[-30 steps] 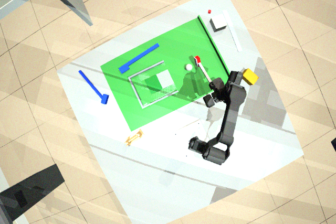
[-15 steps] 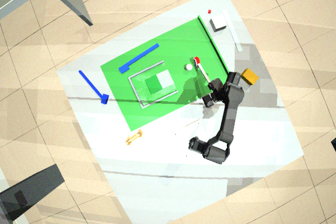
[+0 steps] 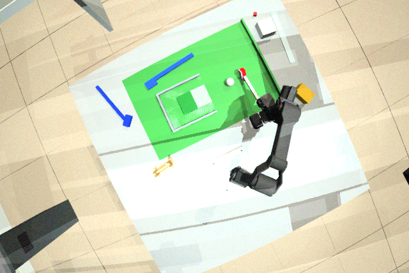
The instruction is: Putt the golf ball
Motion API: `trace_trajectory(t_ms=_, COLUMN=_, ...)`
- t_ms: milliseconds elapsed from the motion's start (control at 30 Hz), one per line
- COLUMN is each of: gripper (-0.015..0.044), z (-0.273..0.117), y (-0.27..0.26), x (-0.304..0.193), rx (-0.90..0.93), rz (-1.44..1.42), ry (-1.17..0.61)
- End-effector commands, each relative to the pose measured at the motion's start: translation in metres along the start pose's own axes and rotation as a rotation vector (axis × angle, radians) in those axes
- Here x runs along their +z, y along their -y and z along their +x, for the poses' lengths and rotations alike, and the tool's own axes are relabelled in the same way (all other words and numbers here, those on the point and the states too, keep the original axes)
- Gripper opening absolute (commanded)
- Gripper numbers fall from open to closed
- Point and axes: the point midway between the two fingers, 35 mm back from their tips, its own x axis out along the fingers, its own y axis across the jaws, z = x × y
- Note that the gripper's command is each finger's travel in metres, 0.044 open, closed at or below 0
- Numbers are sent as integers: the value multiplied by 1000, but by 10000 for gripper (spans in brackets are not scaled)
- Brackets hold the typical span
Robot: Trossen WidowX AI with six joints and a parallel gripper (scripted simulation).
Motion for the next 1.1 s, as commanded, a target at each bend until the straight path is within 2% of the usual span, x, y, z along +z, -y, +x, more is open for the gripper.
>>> trace_trajectory(t_ms=0, gripper=0, z=-1, y=14, x=0, rx=-9, rz=2, ry=6)
trace_trajectory(t_ms=333, gripper=0, z=0, y=2, x=1, rx=-5, rz=6, ry=3)
trace_trajectory(t_ms=667, gripper=0, z=0, y=-122, x=2, rx=2, rz=2, ry=6)
trace_trajectory(t_ms=867, gripper=0, z=-2, y=-124, x=1, rx=2, rz=1, ry=6)
trace_trajectory(t_ms=1067, gripper=0, z=-24, y=-123, x=2, rx=2, rz=1, ry=7)
